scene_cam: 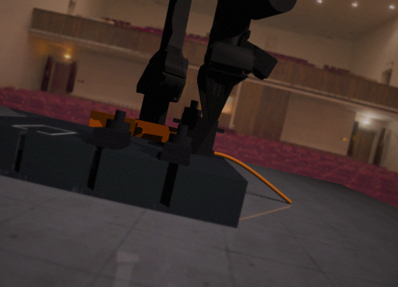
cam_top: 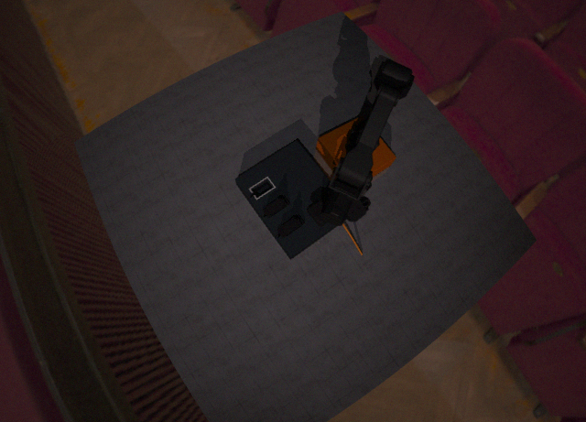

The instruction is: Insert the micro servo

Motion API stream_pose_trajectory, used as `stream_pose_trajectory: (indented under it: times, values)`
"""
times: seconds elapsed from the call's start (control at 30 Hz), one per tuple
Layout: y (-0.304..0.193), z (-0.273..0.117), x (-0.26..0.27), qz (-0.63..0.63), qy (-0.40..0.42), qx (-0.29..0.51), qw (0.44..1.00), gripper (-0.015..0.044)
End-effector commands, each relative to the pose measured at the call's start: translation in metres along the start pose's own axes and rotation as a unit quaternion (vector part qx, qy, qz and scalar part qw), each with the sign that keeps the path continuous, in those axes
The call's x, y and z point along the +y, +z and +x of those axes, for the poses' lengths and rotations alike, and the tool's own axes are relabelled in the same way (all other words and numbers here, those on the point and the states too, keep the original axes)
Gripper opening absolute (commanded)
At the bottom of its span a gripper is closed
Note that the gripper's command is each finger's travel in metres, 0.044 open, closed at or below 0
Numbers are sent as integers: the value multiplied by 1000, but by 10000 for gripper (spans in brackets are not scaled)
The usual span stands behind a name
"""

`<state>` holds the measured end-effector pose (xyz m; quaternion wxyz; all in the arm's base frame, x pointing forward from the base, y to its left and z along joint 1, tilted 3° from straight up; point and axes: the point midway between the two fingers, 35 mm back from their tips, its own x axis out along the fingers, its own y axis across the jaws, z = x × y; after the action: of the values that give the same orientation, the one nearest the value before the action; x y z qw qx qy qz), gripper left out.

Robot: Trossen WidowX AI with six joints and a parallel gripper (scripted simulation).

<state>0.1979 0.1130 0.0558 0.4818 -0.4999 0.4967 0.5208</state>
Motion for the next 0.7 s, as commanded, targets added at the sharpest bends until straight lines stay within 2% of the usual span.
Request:
stream_pose_trajectory:
  times: [0.0, 0.4, 0.6, 0.67]
  values:
    - [0, 5, 0, 2, 0, 2, 1000, 440]
    - [0, 5, 0, 2, 0, 2, 1000, 125]
    - [0, 5, 0, 2, 0, 2, 1000, 85]
    - [0, 3, 0, 2, 0, 2, 1000, 32]
